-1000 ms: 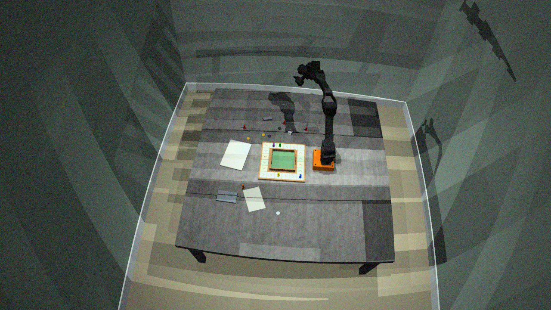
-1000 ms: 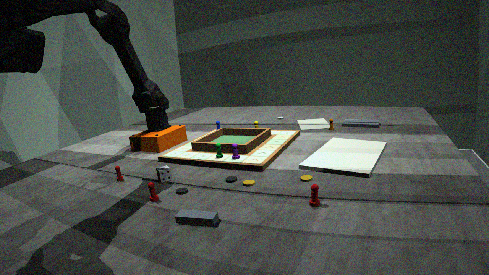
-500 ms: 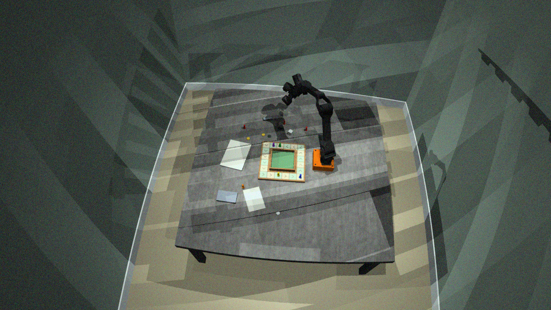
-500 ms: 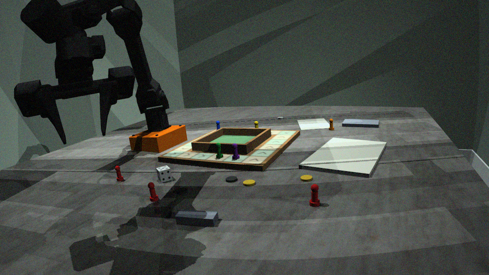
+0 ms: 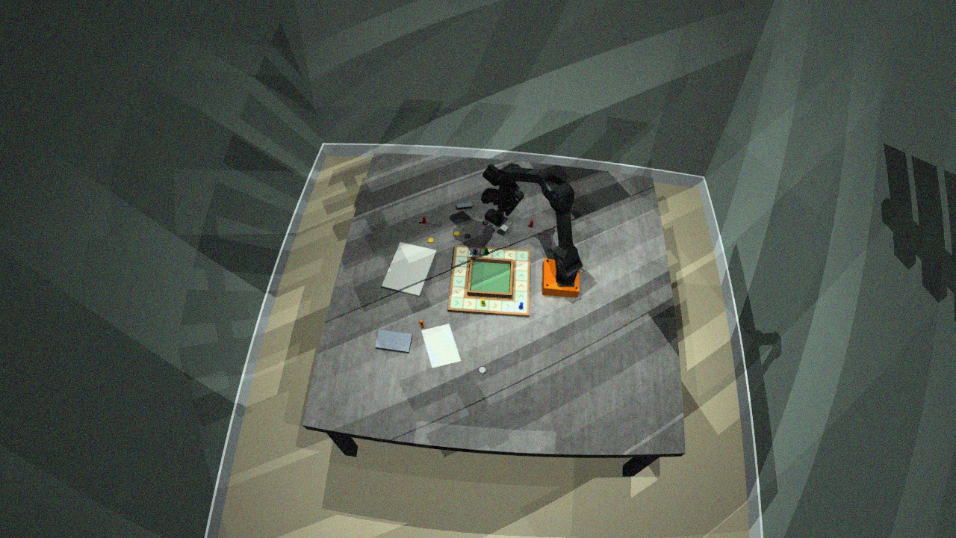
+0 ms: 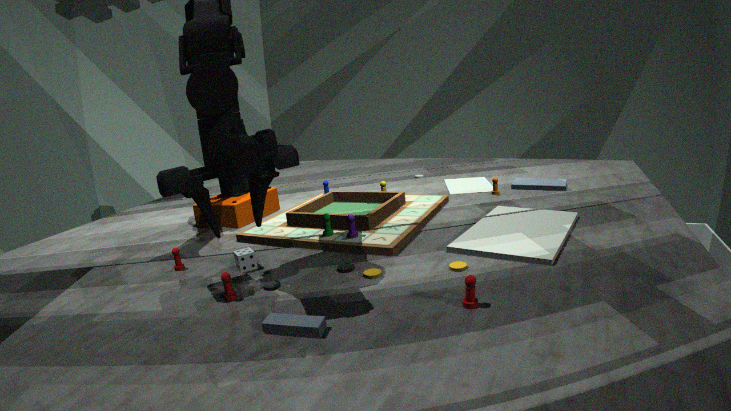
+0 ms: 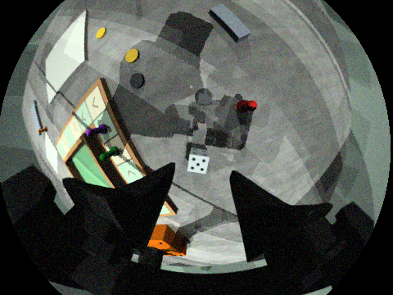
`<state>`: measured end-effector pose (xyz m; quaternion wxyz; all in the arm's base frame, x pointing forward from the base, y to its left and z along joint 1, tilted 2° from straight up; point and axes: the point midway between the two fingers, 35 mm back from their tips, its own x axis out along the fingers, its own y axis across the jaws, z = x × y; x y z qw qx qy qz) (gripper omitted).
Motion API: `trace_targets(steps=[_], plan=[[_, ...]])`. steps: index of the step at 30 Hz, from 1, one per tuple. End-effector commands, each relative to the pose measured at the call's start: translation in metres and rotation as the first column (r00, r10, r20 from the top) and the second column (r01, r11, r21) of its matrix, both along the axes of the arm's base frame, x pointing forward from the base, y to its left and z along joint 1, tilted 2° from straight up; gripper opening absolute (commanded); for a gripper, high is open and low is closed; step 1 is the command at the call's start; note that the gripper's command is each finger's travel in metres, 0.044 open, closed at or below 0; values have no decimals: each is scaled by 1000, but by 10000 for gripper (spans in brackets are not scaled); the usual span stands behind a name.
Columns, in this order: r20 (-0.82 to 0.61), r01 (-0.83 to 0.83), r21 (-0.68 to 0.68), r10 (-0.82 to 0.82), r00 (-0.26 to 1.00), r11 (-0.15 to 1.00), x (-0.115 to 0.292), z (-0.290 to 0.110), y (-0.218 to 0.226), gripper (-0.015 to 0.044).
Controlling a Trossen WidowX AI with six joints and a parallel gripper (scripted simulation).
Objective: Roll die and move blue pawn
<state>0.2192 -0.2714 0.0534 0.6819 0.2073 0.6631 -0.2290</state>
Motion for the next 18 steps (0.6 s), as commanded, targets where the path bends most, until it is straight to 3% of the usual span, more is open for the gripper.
trace_targets(steps=[1,18], plan=[[-28,11,-1,-11,1000,1000,-6,1,9,275],[-29,11,-1,-11,1000,1000,-7,-26,10,275]])
